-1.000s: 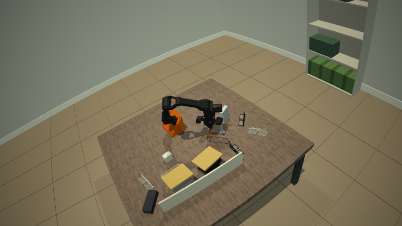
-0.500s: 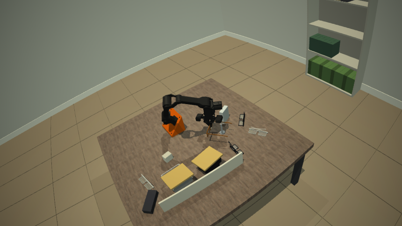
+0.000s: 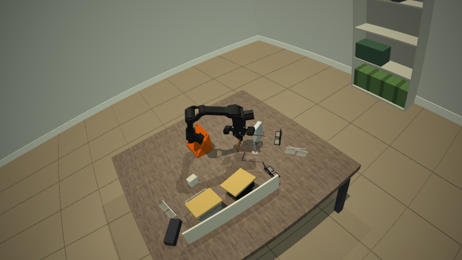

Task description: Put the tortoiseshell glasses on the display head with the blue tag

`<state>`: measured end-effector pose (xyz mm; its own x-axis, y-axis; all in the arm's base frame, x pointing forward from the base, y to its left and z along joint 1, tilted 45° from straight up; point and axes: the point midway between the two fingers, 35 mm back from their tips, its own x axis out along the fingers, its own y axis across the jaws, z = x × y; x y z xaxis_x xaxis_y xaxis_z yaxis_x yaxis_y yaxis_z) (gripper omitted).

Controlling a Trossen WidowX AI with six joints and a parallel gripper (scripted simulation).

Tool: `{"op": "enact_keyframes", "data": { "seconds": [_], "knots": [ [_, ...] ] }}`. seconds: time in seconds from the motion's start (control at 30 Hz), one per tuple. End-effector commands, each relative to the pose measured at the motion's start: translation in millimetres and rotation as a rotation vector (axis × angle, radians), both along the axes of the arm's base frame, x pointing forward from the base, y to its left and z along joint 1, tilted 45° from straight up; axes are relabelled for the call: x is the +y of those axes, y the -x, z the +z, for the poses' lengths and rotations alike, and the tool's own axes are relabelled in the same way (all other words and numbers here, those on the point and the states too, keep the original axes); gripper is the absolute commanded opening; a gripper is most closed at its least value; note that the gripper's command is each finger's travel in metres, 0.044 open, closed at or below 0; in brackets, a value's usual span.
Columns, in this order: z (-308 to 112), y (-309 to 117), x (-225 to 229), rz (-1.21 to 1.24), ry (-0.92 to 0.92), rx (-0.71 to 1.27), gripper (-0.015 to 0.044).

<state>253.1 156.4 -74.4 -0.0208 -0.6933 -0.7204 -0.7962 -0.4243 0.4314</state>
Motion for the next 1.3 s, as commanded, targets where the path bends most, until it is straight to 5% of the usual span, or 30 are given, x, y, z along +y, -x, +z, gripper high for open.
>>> {"op": "enact_keyframes", "data": {
  "seconds": [0.0, 0.87, 1.27],
  "knots": [
    [17, -7, -11, 0.034, -0.005, 0.031, 0.0],
    [117, -14, -120, 0.348, -0.002, 0.338, 0.0],
    [116, -13, -126, 0.356, -0.002, 0.346, 0.0]
  ]
}}
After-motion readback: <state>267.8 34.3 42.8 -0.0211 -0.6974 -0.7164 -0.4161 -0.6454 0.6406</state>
